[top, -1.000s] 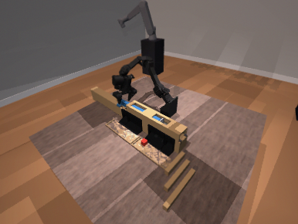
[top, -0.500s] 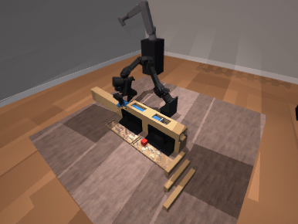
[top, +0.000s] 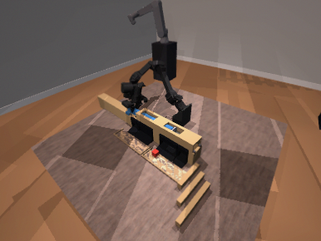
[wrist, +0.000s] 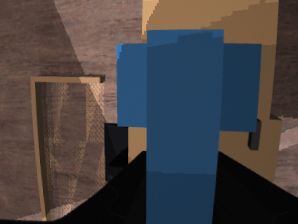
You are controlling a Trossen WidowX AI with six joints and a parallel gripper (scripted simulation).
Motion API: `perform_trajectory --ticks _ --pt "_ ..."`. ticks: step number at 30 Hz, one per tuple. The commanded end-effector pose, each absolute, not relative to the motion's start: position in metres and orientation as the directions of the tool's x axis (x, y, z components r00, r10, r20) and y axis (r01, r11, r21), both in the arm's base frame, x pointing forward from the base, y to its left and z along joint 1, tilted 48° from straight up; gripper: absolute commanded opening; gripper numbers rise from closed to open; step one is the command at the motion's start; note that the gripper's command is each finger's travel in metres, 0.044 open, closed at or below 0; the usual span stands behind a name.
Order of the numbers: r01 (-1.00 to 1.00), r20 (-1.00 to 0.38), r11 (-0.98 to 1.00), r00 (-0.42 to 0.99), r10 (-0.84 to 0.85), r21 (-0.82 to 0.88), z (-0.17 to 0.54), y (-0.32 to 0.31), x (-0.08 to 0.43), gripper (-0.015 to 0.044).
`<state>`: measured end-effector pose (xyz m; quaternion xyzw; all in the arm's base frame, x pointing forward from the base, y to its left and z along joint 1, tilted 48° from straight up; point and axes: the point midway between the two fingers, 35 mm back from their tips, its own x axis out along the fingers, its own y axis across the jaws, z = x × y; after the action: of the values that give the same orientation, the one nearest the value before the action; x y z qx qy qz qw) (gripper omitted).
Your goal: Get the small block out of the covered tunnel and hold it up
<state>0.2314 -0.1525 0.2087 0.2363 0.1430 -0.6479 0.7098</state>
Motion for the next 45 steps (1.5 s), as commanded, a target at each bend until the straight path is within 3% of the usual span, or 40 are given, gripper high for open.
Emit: perform_trajectory --ticks 1,45 --pt "0.987 -0.513 0.044 0.118 -0.850 0.154 0.202 -0.150 0.232 0.0000" --pt "0.986 -0.512 0.046 0.121 -0.850 0.157 0.184 -0.141 0.231 0.0000"
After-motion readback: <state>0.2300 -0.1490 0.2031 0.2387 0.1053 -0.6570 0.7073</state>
